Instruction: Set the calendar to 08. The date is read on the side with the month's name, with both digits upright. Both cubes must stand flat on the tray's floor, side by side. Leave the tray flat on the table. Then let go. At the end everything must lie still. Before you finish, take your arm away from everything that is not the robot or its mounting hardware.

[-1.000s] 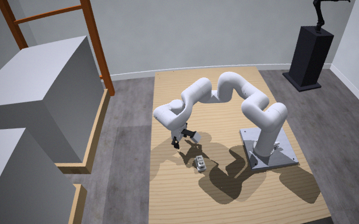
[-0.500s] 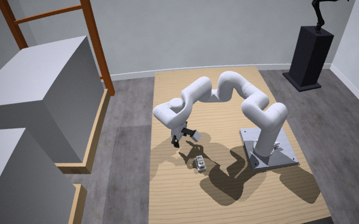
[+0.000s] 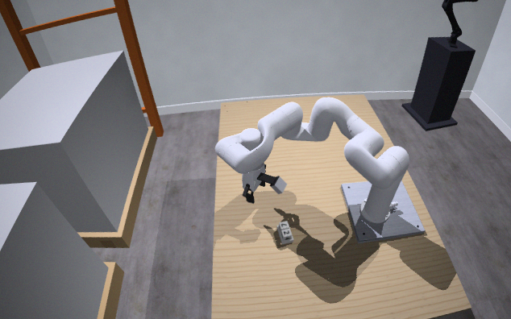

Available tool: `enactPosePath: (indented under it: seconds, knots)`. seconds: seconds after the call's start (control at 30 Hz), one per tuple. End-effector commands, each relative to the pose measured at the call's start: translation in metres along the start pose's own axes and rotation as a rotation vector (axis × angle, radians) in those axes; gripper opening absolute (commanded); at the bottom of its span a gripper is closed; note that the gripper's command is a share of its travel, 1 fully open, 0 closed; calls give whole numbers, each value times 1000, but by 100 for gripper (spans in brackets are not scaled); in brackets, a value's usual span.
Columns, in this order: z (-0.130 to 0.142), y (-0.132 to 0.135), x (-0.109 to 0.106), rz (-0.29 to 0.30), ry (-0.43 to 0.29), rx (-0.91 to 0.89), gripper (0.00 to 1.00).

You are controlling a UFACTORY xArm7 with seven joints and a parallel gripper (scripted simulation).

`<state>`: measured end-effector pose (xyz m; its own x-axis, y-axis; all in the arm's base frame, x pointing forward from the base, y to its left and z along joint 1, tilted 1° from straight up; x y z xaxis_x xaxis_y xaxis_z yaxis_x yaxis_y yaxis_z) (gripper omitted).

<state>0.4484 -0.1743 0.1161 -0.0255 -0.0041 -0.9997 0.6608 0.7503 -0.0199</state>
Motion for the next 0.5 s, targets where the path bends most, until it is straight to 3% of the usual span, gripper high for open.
enactPosePath:
  seconds: [0.0, 0.47]
  knots:
    - [0, 0, -5, 1, -2, 0, 100]
    - [-1, 1, -5, 2, -3, 6, 100]
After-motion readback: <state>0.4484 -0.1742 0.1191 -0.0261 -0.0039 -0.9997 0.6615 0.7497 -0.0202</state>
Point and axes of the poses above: the point where the finger pads meet when closed, its own x axis out along the fingers, its own y axis across the jaws, z = x × y, the point moved 6 cm from there along -x, back along the fingers, and after that the axes turned 2 degrees about x, right-handed, at the moved point
